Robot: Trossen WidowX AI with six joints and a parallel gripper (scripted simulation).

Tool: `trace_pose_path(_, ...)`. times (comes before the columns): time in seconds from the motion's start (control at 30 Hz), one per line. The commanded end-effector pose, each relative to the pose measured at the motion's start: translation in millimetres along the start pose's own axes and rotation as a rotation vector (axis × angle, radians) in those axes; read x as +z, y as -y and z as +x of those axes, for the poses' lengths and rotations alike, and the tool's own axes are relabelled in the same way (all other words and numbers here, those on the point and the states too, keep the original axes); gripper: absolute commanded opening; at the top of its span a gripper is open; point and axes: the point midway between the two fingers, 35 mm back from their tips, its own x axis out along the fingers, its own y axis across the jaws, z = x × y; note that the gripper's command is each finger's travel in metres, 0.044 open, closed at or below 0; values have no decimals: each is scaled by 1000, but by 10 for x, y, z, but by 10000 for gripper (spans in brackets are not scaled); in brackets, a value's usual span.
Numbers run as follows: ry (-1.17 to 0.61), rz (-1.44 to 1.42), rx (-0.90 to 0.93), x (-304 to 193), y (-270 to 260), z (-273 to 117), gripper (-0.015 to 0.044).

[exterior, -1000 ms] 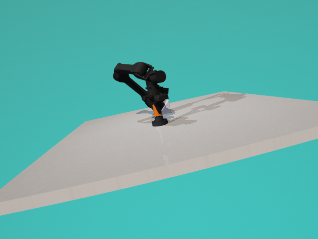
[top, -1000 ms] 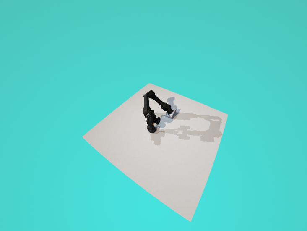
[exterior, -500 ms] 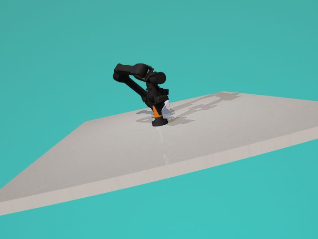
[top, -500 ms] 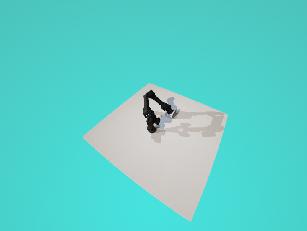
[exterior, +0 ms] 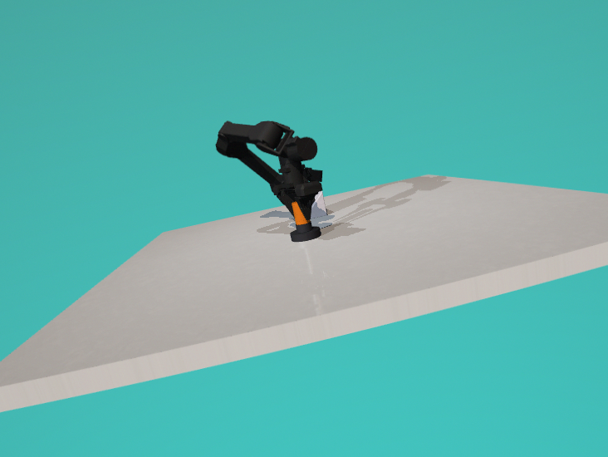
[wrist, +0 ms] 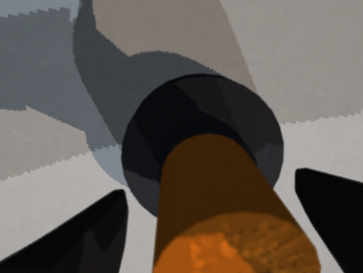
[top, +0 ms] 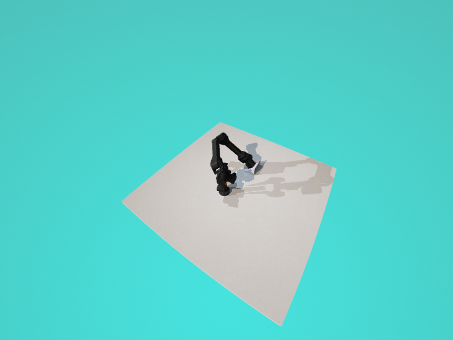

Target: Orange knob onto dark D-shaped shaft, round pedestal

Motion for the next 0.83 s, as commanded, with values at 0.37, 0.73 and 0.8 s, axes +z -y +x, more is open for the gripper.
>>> trace_pose_path(0.37, -1, -23, -18, 0, 26, -232, 440)
trace_pose_path(0.73, -6, -99, -70, 21, 15, -947, 440)
trace_pose_path(0.8, -6, -99, -70, 21, 15, -947, 440)
